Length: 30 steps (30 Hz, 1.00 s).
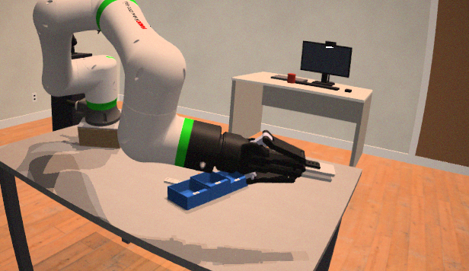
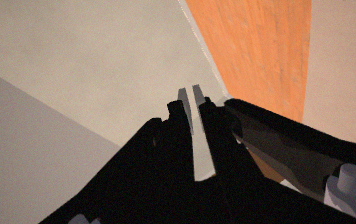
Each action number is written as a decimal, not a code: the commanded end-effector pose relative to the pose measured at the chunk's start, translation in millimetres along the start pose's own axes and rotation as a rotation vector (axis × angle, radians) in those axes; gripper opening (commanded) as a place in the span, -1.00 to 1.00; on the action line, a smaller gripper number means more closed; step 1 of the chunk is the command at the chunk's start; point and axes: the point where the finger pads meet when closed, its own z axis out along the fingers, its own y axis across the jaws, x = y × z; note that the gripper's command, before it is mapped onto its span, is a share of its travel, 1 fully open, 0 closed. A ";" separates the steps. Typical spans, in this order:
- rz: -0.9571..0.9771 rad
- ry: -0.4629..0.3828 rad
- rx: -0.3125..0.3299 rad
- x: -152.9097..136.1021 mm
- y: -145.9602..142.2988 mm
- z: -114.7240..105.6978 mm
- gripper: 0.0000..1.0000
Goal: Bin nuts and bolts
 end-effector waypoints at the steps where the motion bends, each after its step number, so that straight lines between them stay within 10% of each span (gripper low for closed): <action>1: -0.010 -0.025 -0.042 -12.5 9.1 3.8 -0.89; 30: -0.109 -0.207 -0.349 -166.2 88.9 23.5 -0.89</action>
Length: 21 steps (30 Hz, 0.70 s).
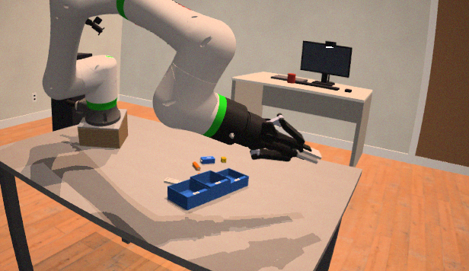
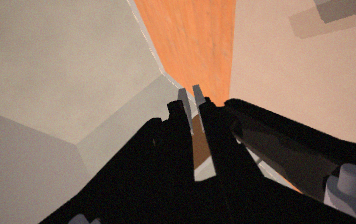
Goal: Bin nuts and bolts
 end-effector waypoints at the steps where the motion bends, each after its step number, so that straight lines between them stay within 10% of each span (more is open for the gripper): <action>1: -0.017 -0.023 -0.046 -27.4 9.4 5.3 -0.89; 21: -0.111 -0.128 -0.262 -114.4 49.8 14.4 -0.89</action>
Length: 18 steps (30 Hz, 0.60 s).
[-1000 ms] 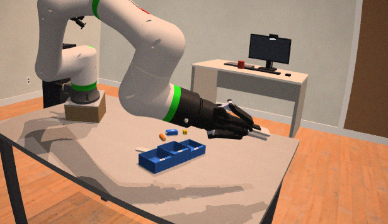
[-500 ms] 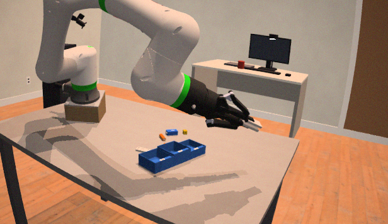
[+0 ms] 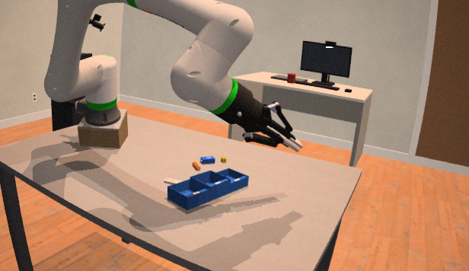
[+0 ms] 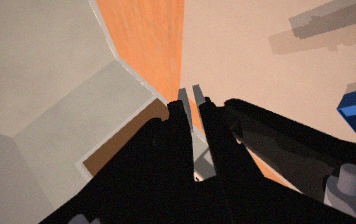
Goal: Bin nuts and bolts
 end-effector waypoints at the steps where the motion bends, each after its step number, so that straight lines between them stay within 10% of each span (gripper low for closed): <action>1: -0.038 -0.035 -0.086 -20.4 8.2 3.7 -0.89; 18: -0.131 -0.099 -0.260 -103.5 46.1 6.1 -0.89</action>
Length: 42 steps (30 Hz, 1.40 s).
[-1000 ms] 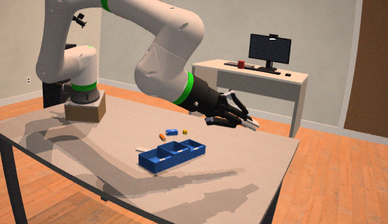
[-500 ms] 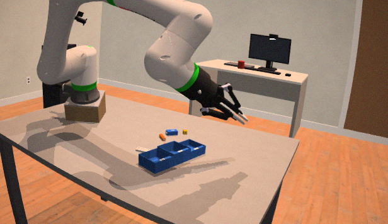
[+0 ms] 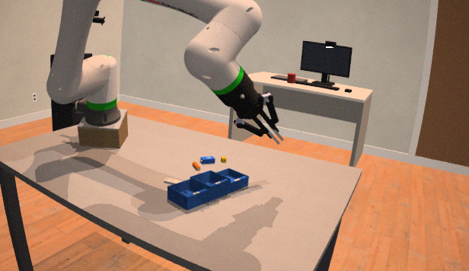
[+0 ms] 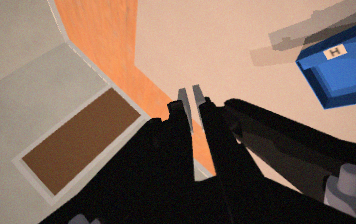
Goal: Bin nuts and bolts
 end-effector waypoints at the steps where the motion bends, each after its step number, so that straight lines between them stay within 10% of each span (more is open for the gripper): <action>1: -0.019 -0.013 -0.048 -22.9 11.2 1.5 -0.89; 20: -0.230 -0.080 -0.383 -114.7 58.9 -12.9 -0.89; 25: -0.230 -0.080 -0.383 -121.5 63.2 -15.7 -0.89; 42: -0.478 -0.061 -0.690 -171.6 103.2 -66.0 -0.89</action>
